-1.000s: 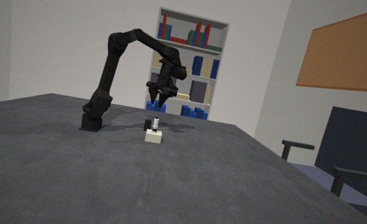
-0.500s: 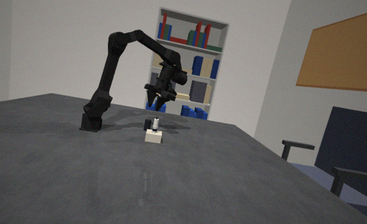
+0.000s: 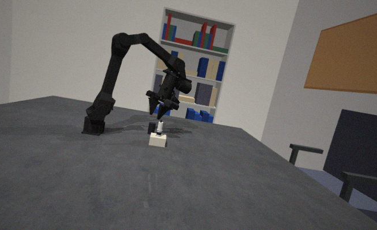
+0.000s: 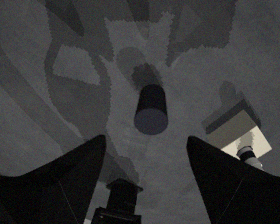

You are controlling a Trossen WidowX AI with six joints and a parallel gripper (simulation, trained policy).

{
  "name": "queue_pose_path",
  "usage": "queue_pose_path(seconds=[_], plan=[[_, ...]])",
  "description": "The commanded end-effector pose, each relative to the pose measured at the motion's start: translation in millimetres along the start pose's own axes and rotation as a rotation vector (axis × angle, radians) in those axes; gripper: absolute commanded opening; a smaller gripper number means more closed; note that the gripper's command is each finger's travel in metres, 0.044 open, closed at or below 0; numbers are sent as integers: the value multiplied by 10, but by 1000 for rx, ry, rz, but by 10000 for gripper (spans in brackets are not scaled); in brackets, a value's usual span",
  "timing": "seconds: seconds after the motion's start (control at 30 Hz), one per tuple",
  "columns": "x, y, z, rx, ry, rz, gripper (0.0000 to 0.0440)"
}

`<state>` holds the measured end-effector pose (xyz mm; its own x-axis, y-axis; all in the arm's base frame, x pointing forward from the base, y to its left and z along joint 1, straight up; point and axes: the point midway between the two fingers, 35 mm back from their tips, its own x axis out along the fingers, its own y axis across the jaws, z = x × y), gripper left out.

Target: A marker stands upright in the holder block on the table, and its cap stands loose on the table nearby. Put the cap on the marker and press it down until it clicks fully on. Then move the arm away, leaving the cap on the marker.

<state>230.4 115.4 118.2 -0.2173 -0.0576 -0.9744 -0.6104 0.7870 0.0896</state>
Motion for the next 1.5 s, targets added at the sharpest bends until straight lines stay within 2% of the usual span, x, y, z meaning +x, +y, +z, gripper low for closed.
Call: queue_pose_path(seconds=[0.0,0.67,0.8,0.87,0.97,1.47], plan=[[66,-4,-5,-17,5,8,279],[516,-46,2,-137,27,3,235],[572,-51,-6,-161,26,-7,210],[583,-56,-8,-170,22,-15,175],[561,-61,-12,-183,10,-29,96],[34,-221,69,-201,-117,-103,70]])
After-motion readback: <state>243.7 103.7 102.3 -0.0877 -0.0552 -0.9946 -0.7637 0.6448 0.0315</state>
